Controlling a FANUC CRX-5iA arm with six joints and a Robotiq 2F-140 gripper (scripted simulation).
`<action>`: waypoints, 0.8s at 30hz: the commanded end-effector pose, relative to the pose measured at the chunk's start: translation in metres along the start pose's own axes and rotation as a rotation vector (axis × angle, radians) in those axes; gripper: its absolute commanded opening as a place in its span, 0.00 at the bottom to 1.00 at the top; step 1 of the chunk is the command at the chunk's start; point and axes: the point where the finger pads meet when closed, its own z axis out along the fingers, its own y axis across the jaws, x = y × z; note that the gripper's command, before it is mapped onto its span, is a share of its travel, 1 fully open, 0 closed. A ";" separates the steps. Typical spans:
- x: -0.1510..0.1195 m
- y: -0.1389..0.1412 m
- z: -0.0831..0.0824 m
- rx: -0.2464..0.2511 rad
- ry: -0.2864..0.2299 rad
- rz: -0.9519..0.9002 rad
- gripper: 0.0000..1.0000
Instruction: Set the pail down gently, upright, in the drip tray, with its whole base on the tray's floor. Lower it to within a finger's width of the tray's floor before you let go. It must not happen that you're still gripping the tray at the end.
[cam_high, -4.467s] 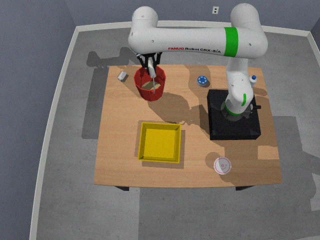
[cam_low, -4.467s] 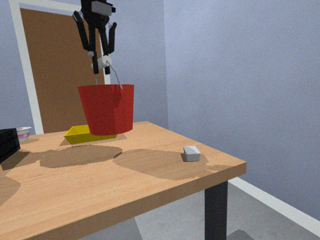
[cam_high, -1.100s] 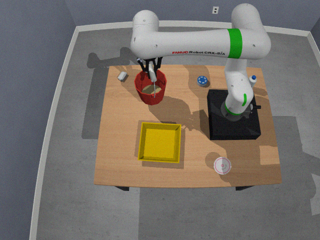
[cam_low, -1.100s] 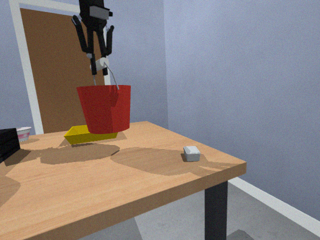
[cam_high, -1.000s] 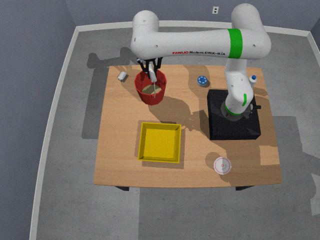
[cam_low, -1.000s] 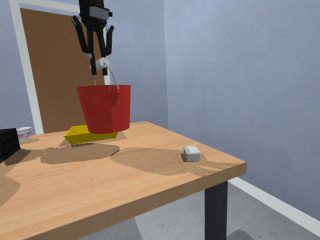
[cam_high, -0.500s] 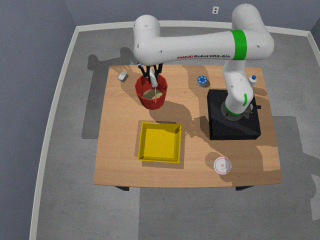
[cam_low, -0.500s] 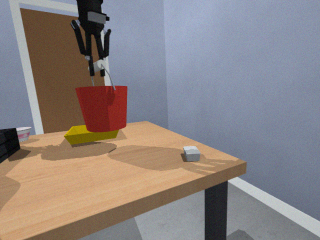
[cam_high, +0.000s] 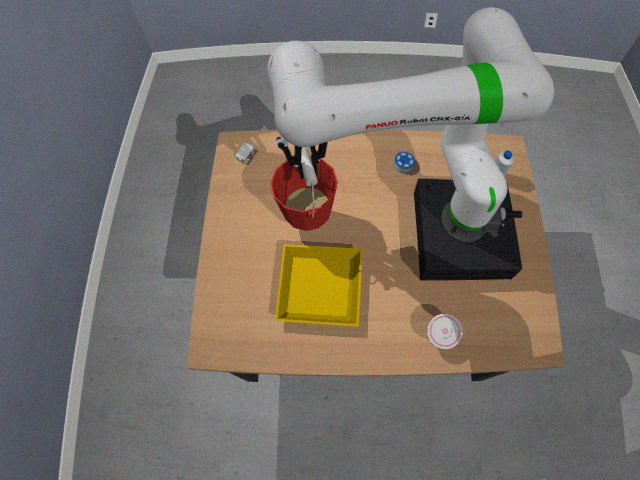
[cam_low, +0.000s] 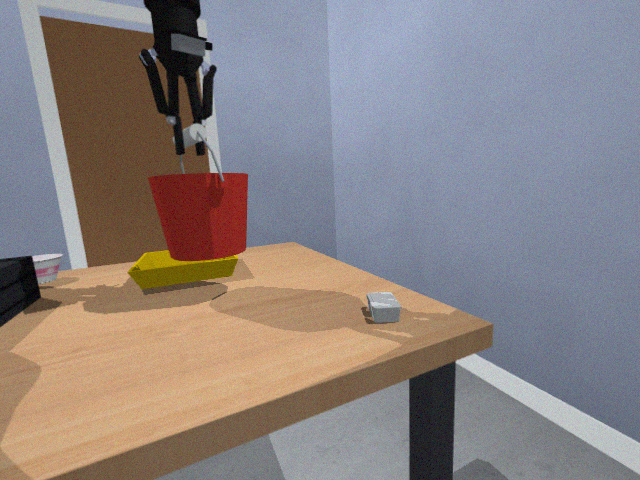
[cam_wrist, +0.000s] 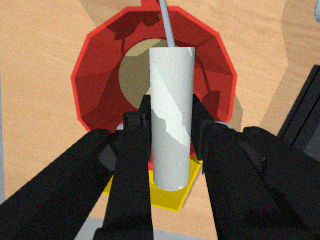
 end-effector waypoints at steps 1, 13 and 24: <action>-0.005 -0.001 -0.001 0.002 0.001 0.000 0.10; -0.040 -0.004 -0.001 0.002 0.001 0.000 0.10; -0.069 -0.007 -0.001 0.002 0.001 0.000 0.10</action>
